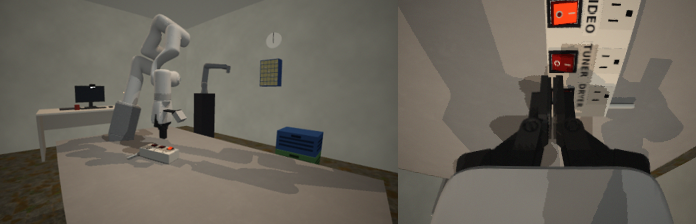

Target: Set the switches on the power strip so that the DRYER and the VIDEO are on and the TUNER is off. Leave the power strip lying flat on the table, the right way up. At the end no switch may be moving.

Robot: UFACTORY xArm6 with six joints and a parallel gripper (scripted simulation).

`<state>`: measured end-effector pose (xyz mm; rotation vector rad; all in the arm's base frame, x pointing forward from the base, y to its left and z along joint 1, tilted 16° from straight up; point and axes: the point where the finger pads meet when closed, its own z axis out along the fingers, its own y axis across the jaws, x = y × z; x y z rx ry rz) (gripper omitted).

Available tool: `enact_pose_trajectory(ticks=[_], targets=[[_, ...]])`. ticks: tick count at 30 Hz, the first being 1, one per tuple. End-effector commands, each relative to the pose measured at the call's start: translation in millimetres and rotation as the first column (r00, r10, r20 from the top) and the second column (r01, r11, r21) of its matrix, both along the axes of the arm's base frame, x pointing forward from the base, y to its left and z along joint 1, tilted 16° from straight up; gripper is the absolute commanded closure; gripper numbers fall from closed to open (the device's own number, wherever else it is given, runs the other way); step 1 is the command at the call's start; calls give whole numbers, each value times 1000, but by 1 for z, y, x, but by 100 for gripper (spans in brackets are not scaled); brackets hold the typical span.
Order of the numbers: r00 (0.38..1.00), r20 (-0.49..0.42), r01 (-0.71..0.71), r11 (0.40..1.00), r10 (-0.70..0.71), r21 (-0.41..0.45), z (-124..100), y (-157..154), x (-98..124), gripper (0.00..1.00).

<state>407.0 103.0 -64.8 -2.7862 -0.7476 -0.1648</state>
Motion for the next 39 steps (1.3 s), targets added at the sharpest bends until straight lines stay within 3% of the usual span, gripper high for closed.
enact_pose_trajectory(ticks=[1,12,39], targets=[[1000,3,1,1000,-1,0,1,0,1,100],[1000,3,2,1000,-2,0,3,-41,-30,100],[1000,3,2,1000,-2,0,3,-41,-31,100]])
